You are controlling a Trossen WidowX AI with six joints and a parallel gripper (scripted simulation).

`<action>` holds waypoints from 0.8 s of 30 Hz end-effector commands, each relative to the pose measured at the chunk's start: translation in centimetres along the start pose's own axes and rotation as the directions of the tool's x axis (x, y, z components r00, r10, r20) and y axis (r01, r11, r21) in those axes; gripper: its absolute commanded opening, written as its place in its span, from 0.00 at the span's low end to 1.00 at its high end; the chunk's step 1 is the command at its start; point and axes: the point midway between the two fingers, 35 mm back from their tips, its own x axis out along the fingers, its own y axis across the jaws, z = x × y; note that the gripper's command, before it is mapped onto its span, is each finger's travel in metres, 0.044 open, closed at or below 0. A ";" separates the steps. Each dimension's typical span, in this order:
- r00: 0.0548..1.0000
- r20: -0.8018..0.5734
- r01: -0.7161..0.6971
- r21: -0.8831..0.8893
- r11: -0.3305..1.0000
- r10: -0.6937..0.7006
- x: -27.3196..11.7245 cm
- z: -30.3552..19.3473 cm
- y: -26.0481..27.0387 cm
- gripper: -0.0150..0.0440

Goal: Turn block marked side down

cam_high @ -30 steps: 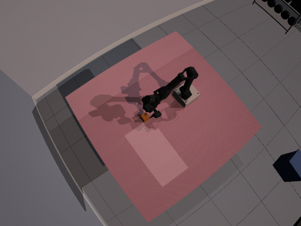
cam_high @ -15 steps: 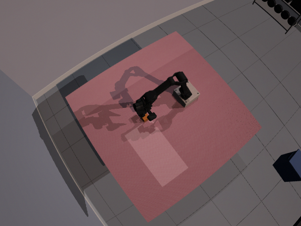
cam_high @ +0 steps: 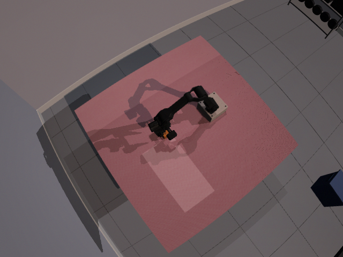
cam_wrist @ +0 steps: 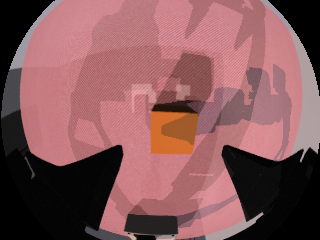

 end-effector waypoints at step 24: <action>1.000 -0.002 0.004 0.004 1.000 -0.004 4.9 0.0 -0.1 1.00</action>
